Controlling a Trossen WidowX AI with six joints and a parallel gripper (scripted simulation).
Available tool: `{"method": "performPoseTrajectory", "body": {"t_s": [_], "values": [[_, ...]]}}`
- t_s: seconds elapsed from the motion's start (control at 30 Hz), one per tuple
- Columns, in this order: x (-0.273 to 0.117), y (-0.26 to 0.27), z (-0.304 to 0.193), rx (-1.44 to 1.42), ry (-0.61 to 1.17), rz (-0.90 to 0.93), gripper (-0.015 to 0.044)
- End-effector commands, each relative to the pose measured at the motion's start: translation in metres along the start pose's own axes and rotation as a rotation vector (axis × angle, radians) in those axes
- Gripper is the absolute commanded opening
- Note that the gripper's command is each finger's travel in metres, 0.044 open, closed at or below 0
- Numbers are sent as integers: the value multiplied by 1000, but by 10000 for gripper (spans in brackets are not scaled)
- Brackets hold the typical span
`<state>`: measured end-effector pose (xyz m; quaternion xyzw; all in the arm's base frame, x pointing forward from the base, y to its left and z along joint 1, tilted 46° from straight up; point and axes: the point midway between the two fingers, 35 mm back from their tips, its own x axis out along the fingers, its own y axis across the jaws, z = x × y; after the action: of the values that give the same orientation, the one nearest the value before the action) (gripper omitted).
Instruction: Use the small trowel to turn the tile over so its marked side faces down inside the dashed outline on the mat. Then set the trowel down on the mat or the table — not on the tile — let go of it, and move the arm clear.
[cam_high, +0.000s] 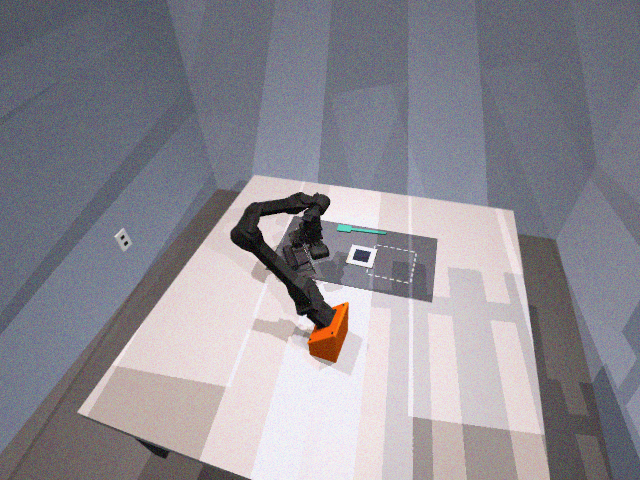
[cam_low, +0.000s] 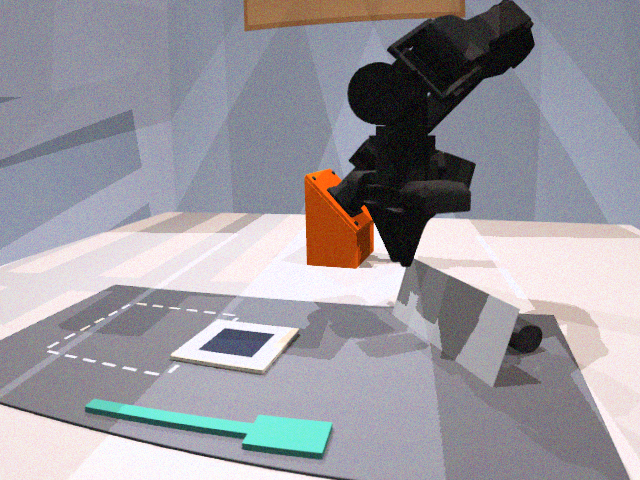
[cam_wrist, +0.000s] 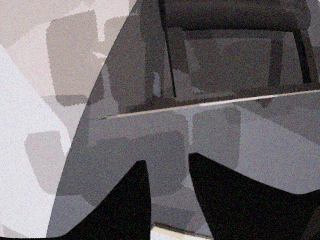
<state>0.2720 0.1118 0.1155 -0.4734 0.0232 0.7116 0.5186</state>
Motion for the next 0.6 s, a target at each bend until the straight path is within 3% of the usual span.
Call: {"method": "performPoseTrajectory", "body": {"t_s": [0.0,0.57], "values": [[1,0,-7,-2,1,3,100],[15,0,-43,-3,2,3,100]]}}
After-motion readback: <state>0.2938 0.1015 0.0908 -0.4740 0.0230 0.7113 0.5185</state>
